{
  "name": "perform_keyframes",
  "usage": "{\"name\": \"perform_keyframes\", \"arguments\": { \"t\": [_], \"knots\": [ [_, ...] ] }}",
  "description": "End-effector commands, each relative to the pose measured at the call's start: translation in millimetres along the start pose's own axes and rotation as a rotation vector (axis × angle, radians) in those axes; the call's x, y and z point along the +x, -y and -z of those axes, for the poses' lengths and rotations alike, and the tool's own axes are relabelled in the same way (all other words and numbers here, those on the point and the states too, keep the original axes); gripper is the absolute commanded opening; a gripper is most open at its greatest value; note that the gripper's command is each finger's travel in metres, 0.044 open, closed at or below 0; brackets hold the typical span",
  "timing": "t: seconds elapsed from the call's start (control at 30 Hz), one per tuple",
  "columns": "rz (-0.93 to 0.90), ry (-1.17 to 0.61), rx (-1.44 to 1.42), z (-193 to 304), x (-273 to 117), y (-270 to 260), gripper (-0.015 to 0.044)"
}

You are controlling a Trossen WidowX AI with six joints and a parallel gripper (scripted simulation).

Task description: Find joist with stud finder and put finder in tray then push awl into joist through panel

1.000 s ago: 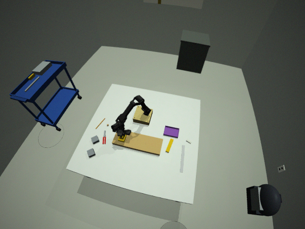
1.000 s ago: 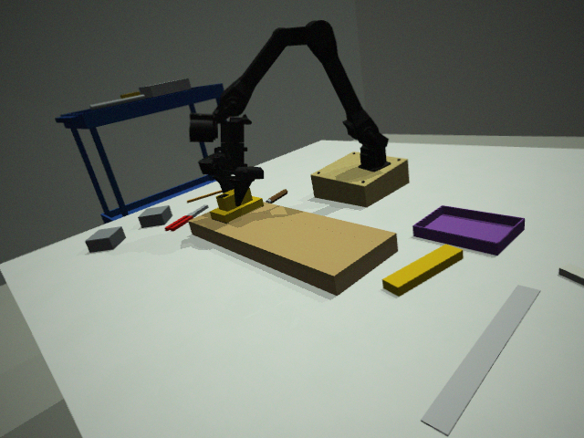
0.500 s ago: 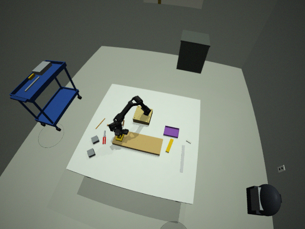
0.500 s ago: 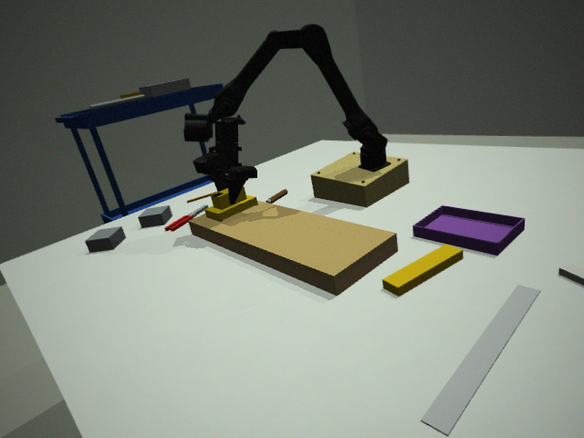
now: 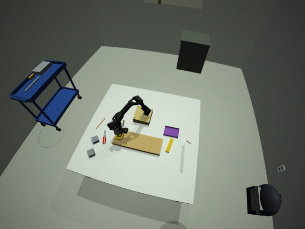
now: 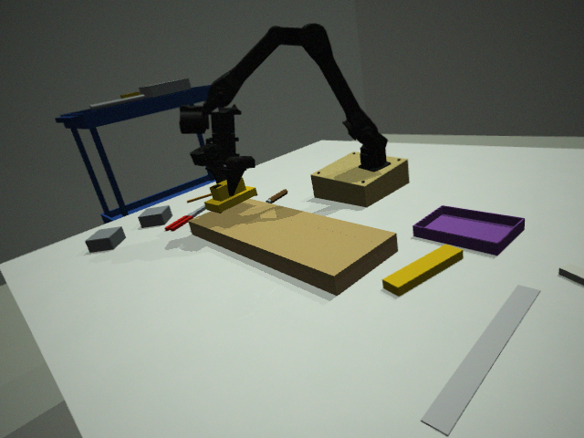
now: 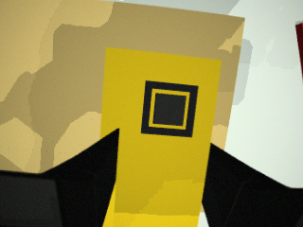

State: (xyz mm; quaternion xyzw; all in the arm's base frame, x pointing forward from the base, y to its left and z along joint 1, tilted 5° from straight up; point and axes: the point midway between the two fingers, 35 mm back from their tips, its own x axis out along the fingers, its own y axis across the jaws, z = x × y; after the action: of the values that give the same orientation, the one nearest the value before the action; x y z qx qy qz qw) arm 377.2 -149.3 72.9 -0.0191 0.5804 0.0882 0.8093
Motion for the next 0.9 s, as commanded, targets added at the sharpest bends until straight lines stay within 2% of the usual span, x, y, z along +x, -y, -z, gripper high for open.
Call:
{"name": "perform_keyframes", "arguments": {
  "t": [0.0, 0.27, 0.5, 0.87],
  "knots": [
    [0.023, 0.030, -0.012, -13, -31, 5, 0.0000],
    [0.027, 0.029, -0.012, -20, -73, 3, 0.0000],
    [0.023, 0.028, -0.027, -23, -72, -3, 0.0000],
    [-0.021, 0.017, -0.182, -47, -58, -69, 0.0000]
  ]
}}
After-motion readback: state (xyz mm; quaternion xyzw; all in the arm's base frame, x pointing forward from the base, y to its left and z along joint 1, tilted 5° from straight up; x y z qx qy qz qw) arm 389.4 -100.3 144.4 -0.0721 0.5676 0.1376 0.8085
